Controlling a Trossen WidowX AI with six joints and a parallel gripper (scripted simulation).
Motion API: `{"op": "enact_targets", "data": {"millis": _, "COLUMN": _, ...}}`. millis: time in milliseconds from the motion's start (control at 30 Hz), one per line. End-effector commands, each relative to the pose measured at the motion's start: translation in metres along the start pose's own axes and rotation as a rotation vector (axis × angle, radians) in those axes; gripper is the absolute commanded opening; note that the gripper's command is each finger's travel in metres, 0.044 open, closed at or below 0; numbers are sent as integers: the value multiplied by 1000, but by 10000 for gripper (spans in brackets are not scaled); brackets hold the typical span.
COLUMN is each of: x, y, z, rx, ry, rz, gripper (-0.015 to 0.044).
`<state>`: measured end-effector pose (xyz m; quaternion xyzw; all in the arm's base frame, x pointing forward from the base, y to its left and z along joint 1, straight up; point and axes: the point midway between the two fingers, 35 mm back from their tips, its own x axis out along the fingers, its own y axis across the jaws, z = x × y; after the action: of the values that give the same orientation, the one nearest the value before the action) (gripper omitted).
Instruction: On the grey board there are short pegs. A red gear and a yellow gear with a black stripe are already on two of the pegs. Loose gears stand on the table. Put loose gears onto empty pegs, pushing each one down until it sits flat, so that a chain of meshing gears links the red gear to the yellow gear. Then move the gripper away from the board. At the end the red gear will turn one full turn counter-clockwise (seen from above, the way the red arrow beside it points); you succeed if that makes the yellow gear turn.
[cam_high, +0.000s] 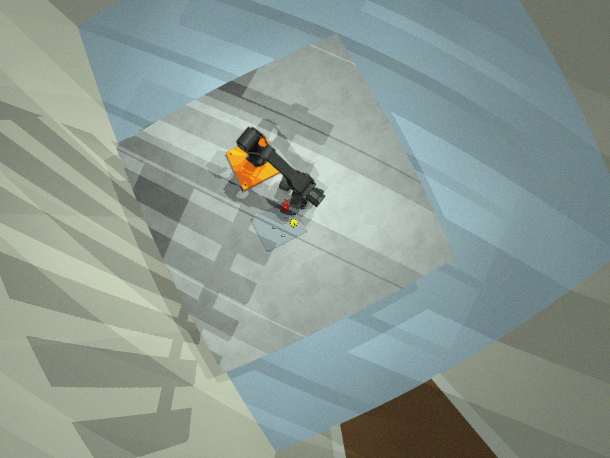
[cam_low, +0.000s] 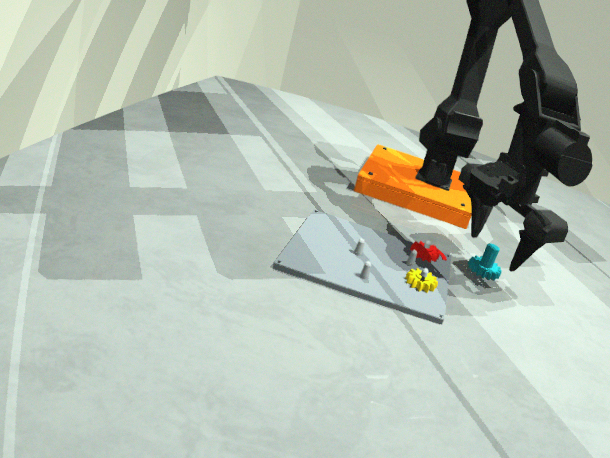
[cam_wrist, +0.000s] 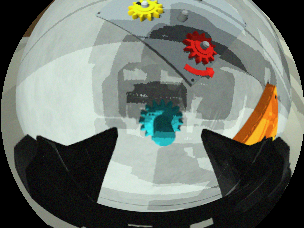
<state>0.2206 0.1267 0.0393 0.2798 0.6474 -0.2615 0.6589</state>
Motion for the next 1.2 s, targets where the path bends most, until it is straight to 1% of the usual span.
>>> {"op": "enact_targets", "data": {"millis": 0, "x": 3, "y": -2, "z": 1, "rx": 3, "ry": -5, "rz": -5, "gripper": 440}}
{"op": "enact_targets", "data": {"millis": 33, "x": 3, "y": -2, "z": 1, "rx": 3, "ry": -5, "rz": -5, "gripper": 440}}
{"op": "enact_targets", "data": {"millis": 533, "x": 3, "y": -2, "z": 1, "rx": 3, "ry": -5, "rz": -5, "gripper": 46}}
{"op": "enact_targets", "data": {"millis": 767, "x": 3, "y": -2, "z": 1, "rx": 3, "ry": -5, "rz": -5, "gripper": 0}}
{"op": "enact_targets", "data": {"millis": 1167, "x": -19, "y": 4, "z": 1, "rx": 3, "ry": -5, "rz": -5, "gripper": 0}}
